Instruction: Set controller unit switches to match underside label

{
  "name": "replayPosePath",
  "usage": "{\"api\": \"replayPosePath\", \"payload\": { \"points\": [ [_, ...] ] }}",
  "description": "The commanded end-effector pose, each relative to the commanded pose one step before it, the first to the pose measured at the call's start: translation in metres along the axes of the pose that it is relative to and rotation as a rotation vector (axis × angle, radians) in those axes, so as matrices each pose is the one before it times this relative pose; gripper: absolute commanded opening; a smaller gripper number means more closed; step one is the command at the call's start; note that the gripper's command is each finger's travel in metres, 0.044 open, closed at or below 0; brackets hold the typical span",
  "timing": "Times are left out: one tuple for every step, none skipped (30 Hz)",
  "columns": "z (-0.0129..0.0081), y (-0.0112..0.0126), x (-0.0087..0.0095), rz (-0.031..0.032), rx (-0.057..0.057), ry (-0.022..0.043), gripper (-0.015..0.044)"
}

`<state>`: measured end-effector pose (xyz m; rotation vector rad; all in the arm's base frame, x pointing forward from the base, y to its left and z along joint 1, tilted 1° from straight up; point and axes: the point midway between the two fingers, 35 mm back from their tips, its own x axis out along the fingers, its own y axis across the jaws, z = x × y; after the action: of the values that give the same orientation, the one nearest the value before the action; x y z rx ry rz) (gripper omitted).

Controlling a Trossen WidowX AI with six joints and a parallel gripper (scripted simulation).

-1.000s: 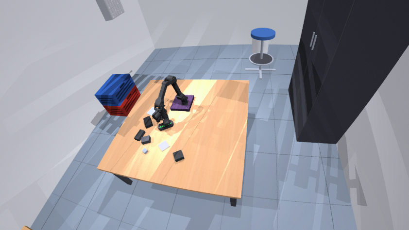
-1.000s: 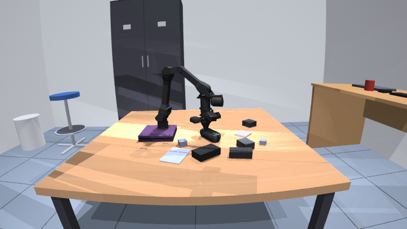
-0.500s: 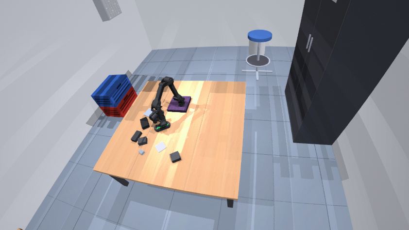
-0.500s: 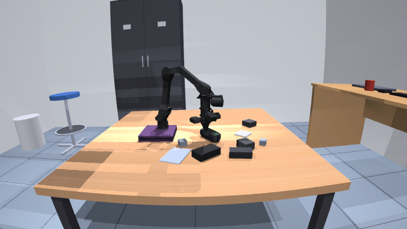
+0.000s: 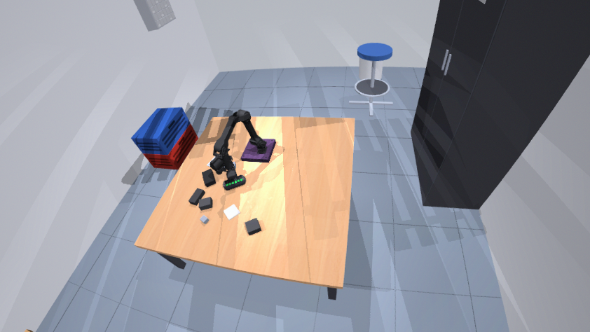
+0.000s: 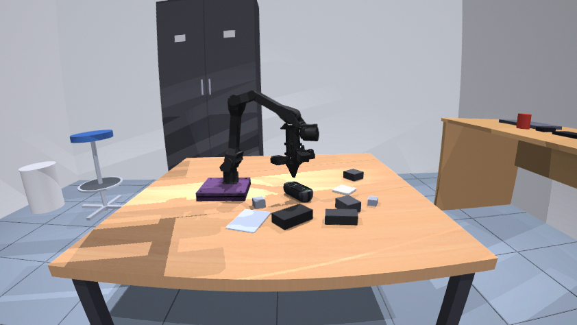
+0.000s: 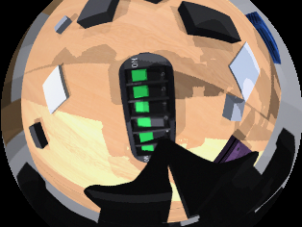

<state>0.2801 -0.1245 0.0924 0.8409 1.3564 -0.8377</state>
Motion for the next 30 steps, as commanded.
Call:
{"api": "replayPosePath", "payload": {
  "points": [
    [0.02440,-0.00112,0.00026,-0.00113,0.0028,0.00370,0.0000],
    [0.00131,-0.00010,0.00004,-0.00001,0.0000,-0.00010,0.0000],
    [0.00000,0.00000,0.00000,0.00000,0.0000,0.00000,0.0000],
    [0.00000,0.00000,0.00000,0.00000,0.0000,0.00000,0.0000],
    [0.00001,0.00001,0.00026,0.00000,0.0000,0.00000,0.0000],
    [0.00004,0.00003,0.00078,0.00000,0.0000,0.00000,0.0000],
    [0.00006,0.00005,0.00130,0.00000,0.0000,0.00000,0.0000],
    [0.00007,0.00005,0.00161,0.00000,0.0000,0.00000,0.0000],
    [0.00007,0.00005,0.00161,0.00000,0.0000,0.00000,0.0000],
    [0.00006,0.00004,0.00161,0.00000,0.0000,0.00000,0.0000],
    [0.00005,0.00004,0.00161,0.00000,0.0000,0.00000,0.0000],
    [0.00004,0.00003,0.00161,0.00000,0.0000,0.00000,0.0000],
    [0.00003,0.00002,0.00160,0.00000,0.0000,0.00000,0.0000],
    [0.00003,0.00002,0.00160,0.00000,0.0000,0.00000,0.0000],
    [0.00002,0.00001,0.00160,0.00000,0.0000,0.00000,0.0000],
    [0.00001,0.00001,0.00160,0.00000,0.0000,0.00000,0.0000],
    [0.00000,0.00000,0.00160,0.00000,0.0000,0.00000,0.0000],
    [0.00000,0.00000,0.00160,0.00000,0.0000,0.00000,0.0000],
    [-0.00001,-0.00001,0.00160,0.00000,0.0000,0.00000,0.0000],
    [-0.00002,-0.00001,0.00159,0.00000,0.0000,0.00000,0.0000],
    [-0.00003,-0.00002,0.00159,0.00000,0.0000,0.00001,0.0000],
    [-0.00003,-0.00002,0.00159,0.00000,0.0000,0.00001,0.0000],
    [-0.00004,-0.00003,0.00159,0.00000,0.0000,0.00001,0.0000],
    [-0.00005,-0.00004,0.00159,-0.00001,0.0000,0.00001,0.0000],
    [-0.00006,-0.00004,0.00158,-0.00001,0.0000,0.00001,0.0000],
    [-0.00006,-0.00005,0.00159,-0.00001,0.0000,0.00001,0.0000],
    [-0.00007,-0.00005,0.00159,-0.00001,0.0000,0.00001,0.0000],
    [-0.00008,-0.00006,0.00158,-0.00001,0.0000,0.00001,0.0000],
    [-0.00007,-0.00005,0.00125,-0.00001,0.0000,0.00001,0.0000],
    [-0.00004,-0.00003,0.00075,0.00000,0.0000,0.00001,0.0000]
  ]
}}
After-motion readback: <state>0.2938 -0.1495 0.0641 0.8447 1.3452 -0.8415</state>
